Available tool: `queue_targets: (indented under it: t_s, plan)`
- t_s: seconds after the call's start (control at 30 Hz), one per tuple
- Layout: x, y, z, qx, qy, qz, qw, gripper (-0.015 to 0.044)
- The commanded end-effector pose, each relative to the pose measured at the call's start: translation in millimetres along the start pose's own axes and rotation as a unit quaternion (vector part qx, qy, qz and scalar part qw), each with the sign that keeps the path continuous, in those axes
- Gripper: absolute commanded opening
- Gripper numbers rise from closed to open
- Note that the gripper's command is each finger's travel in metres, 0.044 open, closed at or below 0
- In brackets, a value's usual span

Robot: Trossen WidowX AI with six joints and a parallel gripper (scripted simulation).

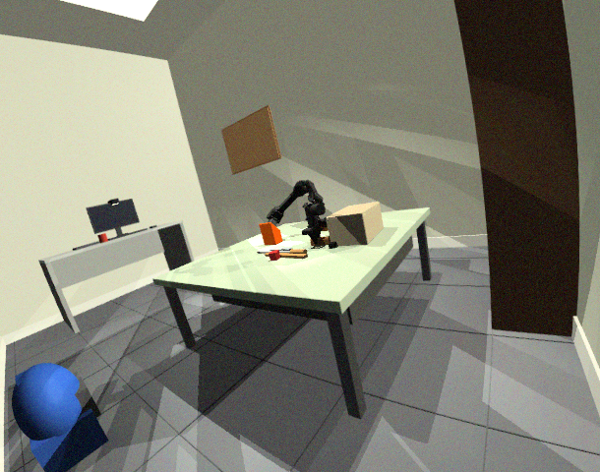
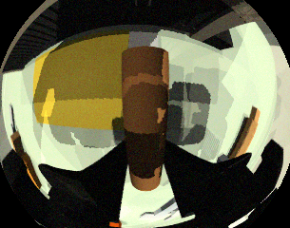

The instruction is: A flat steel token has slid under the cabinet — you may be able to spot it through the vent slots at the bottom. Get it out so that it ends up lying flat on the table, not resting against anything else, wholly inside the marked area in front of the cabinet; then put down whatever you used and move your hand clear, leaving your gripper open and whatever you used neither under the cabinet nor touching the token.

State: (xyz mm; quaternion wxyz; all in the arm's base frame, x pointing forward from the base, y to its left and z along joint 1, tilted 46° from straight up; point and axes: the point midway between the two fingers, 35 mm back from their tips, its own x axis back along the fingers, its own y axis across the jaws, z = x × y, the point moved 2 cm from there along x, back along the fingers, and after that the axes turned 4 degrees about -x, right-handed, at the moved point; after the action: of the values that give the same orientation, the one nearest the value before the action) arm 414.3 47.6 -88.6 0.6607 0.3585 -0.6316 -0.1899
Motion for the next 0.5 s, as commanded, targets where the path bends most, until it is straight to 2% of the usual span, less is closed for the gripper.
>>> queue_targets:
  t_s: [0.0,0.47]
  plan:
    - [-1.0,8.1,-1.0,0.003,0.001,0.0,1.0,0.0]
    - [-1.9,26.3,0.4,0.003,0.001,-0.001,1.0,0.0]
